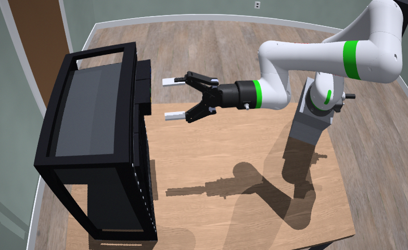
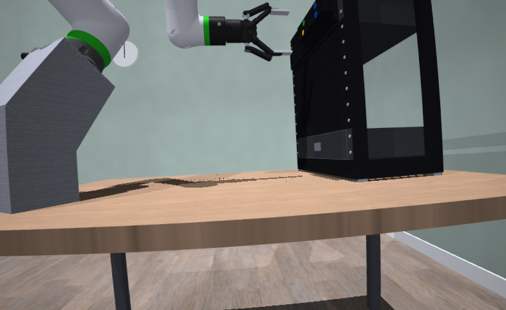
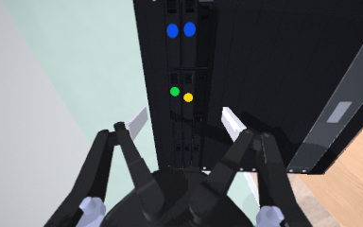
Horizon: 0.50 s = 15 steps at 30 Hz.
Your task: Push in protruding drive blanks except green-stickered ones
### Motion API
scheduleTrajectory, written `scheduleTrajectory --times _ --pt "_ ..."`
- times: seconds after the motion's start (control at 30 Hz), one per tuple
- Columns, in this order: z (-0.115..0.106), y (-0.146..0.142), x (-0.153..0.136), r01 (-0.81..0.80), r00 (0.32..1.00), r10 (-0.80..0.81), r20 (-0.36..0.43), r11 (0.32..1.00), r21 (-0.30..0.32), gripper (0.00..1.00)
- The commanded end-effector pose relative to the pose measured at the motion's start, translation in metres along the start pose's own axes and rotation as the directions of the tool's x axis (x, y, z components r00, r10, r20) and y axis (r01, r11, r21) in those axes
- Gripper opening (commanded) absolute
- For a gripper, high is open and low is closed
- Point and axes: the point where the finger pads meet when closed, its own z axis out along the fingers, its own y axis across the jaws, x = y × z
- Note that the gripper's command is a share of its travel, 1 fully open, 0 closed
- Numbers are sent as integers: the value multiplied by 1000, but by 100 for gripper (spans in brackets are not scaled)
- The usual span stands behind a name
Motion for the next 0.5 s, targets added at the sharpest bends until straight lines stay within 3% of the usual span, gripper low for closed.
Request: scheduleTrajectory --times 0.0,0.27,0.47 --pt "0 0 14 0 1000 0 1 1000 0 100" --pt "0 0 63 0 1000 0 1 1000 0 100" --pt "0 0 83 0 1000 0 1 1000 0 100"
